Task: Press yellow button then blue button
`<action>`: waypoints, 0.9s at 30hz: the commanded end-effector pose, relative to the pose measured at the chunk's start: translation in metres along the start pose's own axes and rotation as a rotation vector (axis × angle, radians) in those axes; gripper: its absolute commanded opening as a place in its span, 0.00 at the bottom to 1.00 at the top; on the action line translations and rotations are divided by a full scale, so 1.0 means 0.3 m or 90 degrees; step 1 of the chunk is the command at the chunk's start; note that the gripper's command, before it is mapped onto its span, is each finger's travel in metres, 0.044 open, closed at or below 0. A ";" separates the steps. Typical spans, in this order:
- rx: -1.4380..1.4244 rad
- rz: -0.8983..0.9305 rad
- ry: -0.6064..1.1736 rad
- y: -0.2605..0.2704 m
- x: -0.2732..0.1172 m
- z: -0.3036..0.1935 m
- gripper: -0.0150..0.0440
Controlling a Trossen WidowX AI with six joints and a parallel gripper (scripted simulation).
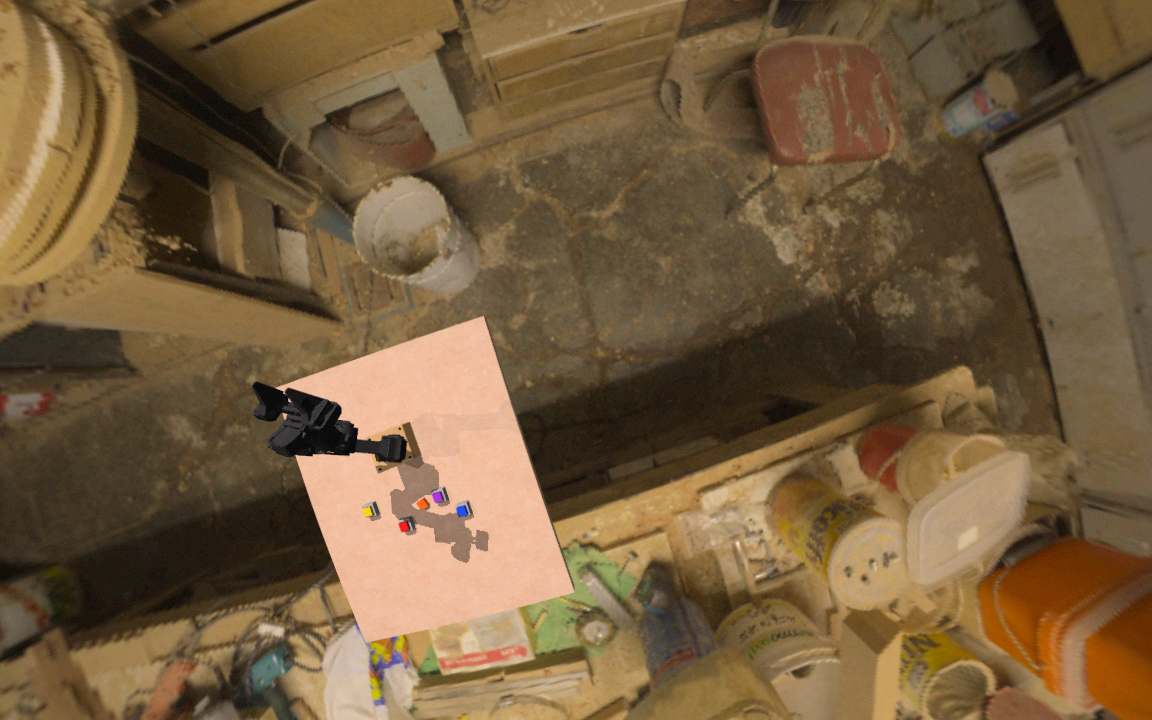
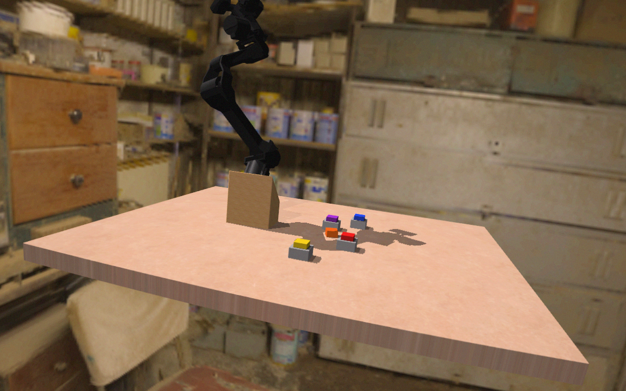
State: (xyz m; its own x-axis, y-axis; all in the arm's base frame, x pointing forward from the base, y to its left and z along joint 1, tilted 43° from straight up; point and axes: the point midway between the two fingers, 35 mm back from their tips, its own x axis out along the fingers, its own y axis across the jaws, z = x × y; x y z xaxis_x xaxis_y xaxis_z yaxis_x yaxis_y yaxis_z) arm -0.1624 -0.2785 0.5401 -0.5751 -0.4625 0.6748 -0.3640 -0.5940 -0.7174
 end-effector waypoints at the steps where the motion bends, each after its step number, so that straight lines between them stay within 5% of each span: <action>1: -0.005 -0.010 0.005 -0.019 0.001 -0.011 0.93; 12: -0.199 -0.361 0.191 -0.718 -0.190 -0.297 0.93; 19: -0.345 -0.601 0.341 -1.123 -0.544 -0.321 0.93; 27: -0.490 -0.872 0.520 -1.389 -1.061 -0.157 0.93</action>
State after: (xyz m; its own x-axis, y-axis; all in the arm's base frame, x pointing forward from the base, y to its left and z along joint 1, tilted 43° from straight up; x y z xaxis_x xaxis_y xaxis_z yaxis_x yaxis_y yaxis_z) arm 0.0896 0.1296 0.6332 0.1864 0.5770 0.7952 -0.9803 0.1625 0.1119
